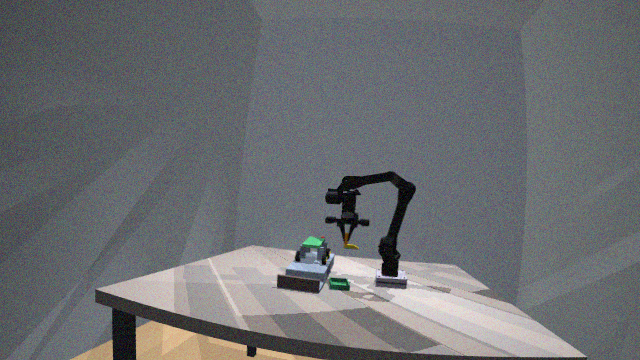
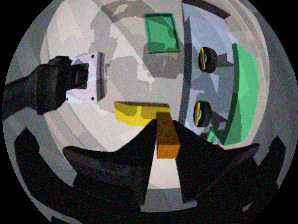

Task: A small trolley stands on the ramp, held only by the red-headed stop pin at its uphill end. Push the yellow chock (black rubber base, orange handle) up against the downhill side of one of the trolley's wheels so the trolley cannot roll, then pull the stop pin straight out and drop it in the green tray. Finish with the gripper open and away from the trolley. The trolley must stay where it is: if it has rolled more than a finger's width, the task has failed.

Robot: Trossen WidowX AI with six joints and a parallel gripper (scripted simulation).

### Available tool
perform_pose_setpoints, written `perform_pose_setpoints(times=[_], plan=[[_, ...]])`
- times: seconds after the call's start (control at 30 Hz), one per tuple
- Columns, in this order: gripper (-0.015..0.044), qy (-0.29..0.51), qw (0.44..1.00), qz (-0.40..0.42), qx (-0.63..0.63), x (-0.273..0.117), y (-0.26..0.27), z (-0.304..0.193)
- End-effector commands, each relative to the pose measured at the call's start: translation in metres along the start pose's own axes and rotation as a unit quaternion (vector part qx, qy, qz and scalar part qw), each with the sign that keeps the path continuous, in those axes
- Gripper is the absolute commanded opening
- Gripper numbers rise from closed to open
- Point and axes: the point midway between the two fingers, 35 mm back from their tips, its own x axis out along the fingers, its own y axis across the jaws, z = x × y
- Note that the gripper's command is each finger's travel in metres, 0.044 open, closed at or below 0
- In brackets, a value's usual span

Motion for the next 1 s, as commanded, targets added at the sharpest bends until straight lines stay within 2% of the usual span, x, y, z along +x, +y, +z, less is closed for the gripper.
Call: perform_pose_setpoints(times=[0.0, 0.97], plan=[[0.0000, -0.002, 1.000, -0.005, 0.001, 0.000, -0.003, 0.013], [0.0000, -0.007, 1.000, -0.006, 0.001, 0.004, -0.026, 0.111]])
